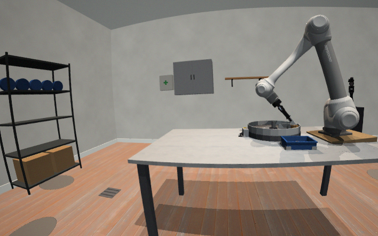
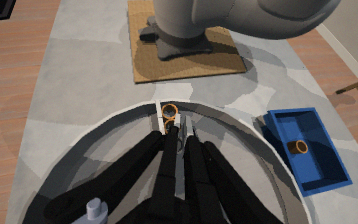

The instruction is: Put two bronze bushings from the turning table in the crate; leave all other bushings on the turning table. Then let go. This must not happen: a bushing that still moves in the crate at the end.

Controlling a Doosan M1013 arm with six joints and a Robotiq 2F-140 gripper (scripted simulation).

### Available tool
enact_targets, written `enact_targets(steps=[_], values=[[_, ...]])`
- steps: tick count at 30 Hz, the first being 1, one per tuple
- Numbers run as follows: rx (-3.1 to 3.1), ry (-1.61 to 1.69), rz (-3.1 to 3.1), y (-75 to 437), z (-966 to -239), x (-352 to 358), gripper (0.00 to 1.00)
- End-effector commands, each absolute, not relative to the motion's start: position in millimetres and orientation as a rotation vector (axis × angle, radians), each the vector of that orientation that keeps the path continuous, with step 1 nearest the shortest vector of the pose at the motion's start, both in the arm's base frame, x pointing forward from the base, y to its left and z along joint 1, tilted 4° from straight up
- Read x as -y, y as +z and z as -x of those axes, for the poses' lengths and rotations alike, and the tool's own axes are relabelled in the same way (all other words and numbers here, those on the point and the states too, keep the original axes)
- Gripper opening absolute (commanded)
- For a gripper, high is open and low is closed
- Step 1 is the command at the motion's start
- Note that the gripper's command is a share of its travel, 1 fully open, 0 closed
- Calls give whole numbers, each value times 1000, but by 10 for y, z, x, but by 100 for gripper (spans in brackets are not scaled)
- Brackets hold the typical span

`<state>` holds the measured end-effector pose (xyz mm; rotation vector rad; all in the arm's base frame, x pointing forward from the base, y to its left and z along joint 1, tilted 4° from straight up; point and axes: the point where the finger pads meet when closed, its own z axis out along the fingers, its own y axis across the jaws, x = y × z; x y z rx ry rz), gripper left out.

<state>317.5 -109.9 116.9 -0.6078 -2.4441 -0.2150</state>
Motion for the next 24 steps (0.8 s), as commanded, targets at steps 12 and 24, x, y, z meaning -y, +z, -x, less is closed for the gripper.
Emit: enact_targets(steps=[12,24], values=[[2444,-215,608,1170,-3175,1099,6],[2444,-215,608,1061,-3182,1100,6]])
